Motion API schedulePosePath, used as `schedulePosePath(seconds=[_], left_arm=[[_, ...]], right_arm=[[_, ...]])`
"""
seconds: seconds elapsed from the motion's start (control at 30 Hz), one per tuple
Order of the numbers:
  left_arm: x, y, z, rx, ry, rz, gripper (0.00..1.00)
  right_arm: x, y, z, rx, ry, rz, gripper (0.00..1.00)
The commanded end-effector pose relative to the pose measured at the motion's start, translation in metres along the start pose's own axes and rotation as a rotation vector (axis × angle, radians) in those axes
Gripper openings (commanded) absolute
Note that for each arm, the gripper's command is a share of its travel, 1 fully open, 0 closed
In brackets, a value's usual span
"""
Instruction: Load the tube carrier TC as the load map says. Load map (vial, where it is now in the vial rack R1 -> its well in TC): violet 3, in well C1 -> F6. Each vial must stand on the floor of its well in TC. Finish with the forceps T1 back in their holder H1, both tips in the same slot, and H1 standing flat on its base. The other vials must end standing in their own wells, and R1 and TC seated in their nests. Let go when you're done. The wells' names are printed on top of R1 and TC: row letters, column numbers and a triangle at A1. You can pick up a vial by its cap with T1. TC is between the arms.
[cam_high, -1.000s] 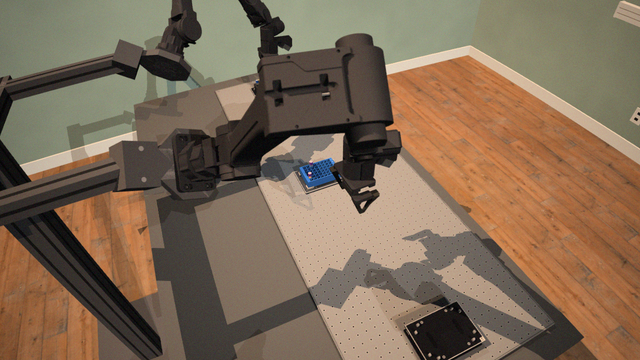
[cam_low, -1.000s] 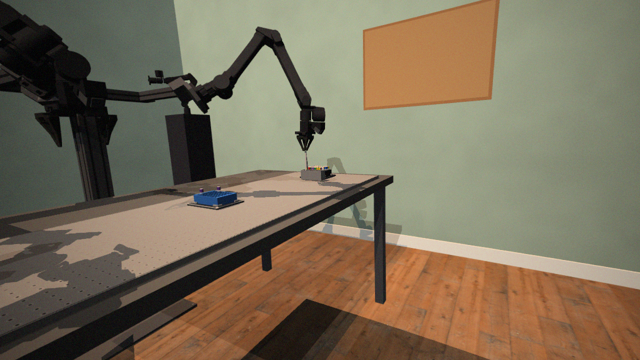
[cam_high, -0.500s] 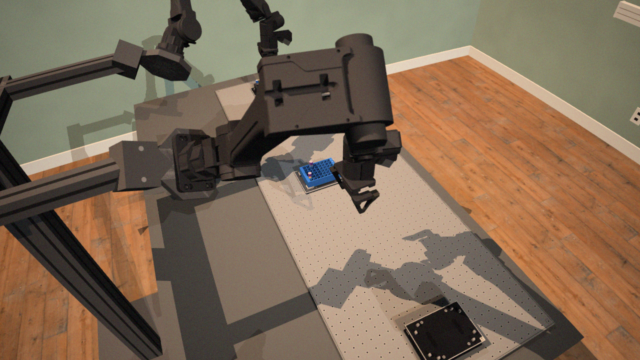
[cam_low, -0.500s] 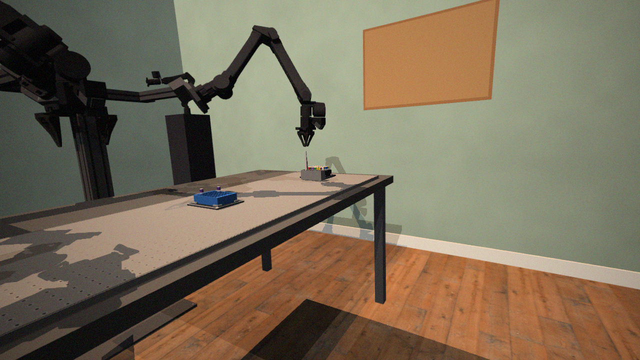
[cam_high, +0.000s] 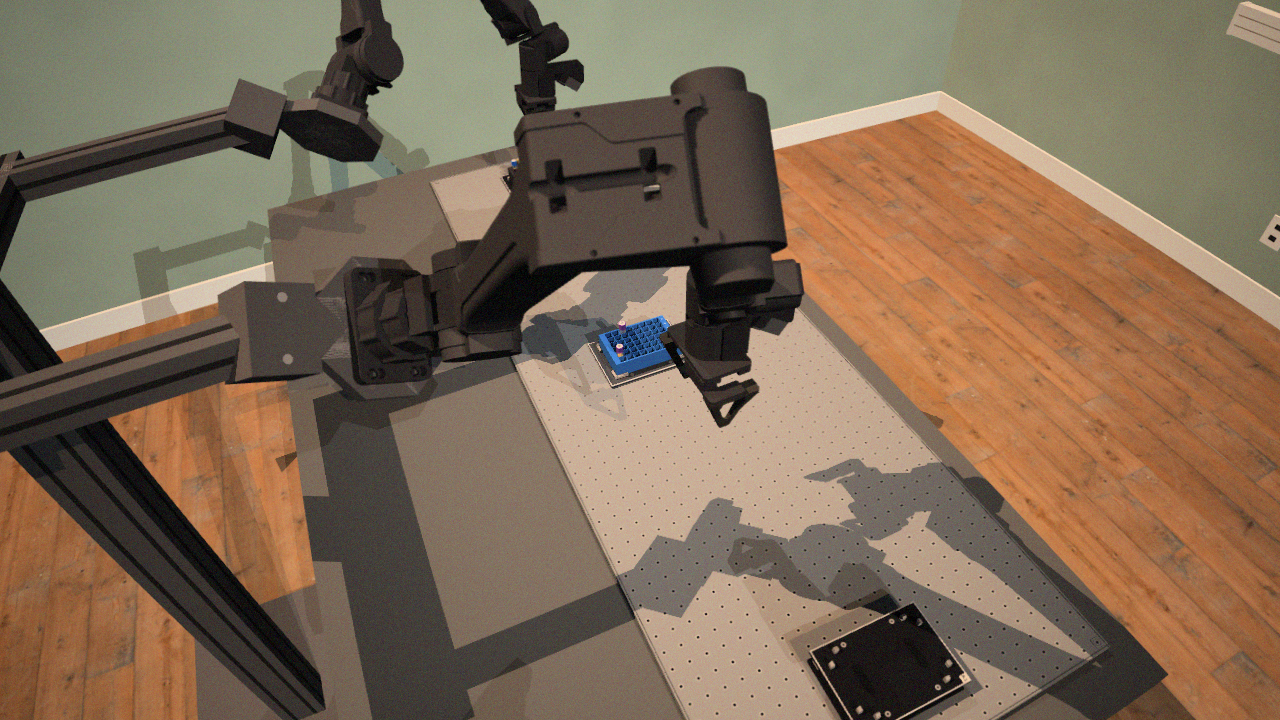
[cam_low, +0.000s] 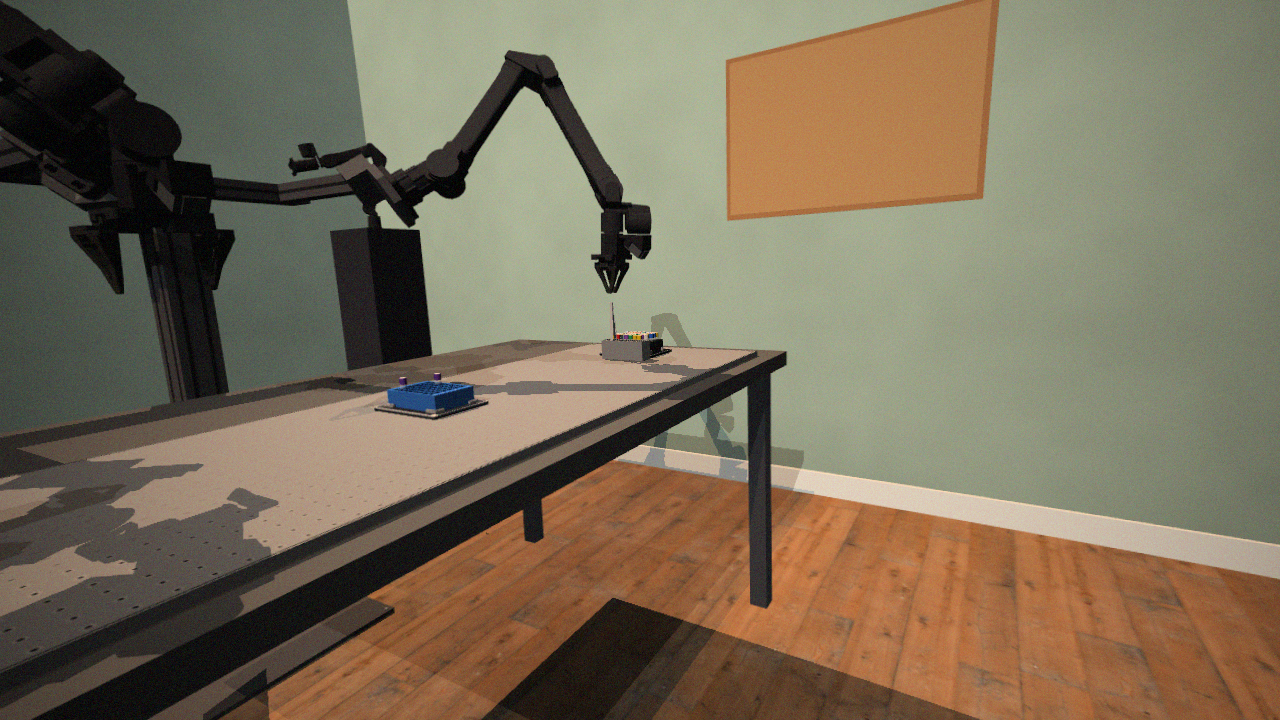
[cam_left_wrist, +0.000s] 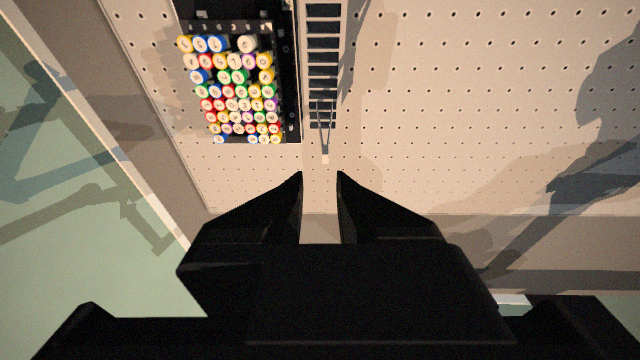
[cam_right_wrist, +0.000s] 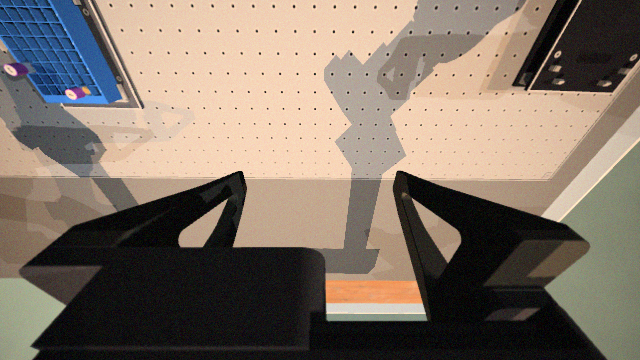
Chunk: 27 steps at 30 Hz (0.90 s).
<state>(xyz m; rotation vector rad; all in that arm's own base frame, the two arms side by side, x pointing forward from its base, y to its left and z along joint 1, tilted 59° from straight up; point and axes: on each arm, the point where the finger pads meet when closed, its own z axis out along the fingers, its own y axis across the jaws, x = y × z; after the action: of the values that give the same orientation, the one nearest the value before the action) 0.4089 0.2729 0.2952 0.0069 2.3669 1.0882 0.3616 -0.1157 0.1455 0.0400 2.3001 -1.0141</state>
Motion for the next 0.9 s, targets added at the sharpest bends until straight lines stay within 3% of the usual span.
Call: schedulePosePath(seconds=[0.0, 0.63, 0.67, 0.87], left_arm=[[0.002, -0.006, 0.007, 0.013, 0.018, 0.003, 0.24], [0.002, -0.006, 0.007, 0.013, 0.018, 0.003, 0.24], [-0.001, 0.006, -0.005, -0.011, -0.087, -0.008, 0.24], [-0.001, -0.027, -0.012, 0.005, -0.096, -0.013, 0.24]], right_arm=[[-0.013, -0.006, -0.004, 0.009, -0.028, 0.037, 1.00], [-0.013, -0.006, -0.004, 0.009, -0.028, 0.037, 1.00], [-0.013, -0.006, -0.004, 0.009, -0.028, 0.037, 1.00], [-0.013, -0.006, -0.004, 0.009, -0.028, 0.037, 1.00]])
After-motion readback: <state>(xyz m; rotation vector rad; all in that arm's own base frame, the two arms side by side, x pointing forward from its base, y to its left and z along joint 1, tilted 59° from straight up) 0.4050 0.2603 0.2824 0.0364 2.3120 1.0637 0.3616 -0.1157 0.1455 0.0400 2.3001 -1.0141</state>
